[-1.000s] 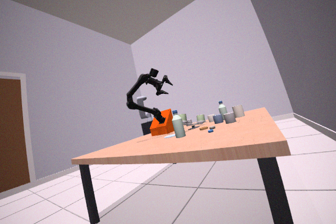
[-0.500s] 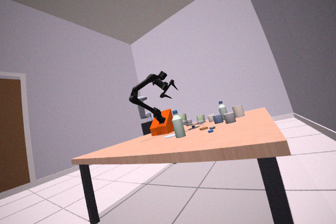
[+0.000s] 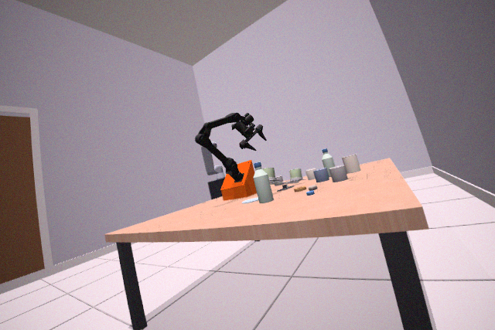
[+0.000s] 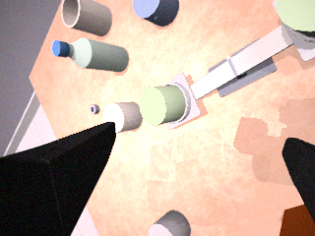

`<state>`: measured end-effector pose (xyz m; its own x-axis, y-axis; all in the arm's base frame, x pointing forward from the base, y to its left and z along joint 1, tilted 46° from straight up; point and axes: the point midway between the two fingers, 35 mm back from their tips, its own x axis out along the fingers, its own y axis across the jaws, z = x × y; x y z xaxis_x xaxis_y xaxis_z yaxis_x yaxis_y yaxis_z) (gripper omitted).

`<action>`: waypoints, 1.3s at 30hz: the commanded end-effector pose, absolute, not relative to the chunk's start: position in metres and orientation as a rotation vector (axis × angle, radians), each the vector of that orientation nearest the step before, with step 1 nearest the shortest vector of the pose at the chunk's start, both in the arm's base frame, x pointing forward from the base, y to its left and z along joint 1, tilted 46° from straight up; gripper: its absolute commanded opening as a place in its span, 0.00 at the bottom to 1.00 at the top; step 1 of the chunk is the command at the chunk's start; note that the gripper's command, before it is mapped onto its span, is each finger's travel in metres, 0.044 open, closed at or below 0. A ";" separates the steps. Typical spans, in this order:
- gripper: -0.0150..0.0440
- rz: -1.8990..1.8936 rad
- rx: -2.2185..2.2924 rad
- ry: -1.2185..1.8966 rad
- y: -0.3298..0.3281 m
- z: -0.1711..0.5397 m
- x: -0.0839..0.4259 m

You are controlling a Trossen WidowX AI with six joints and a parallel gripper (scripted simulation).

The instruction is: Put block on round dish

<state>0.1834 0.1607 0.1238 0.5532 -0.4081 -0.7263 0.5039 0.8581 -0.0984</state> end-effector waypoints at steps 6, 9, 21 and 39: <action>1.00 -0.493 -0.188 0.768 0.156 0.097 0.178; 1.00 -0.475 -0.289 0.748 0.154 0.090 0.176; 1.00 -0.393 -0.687 0.650 0.145 0.065 0.168; 1.00 -0.364 -0.966 0.844 0.159 0.046 0.188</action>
<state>0.1811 0.1555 0.0536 0.6764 -0.5868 -0.4451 -0.0164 0.5922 -0.8056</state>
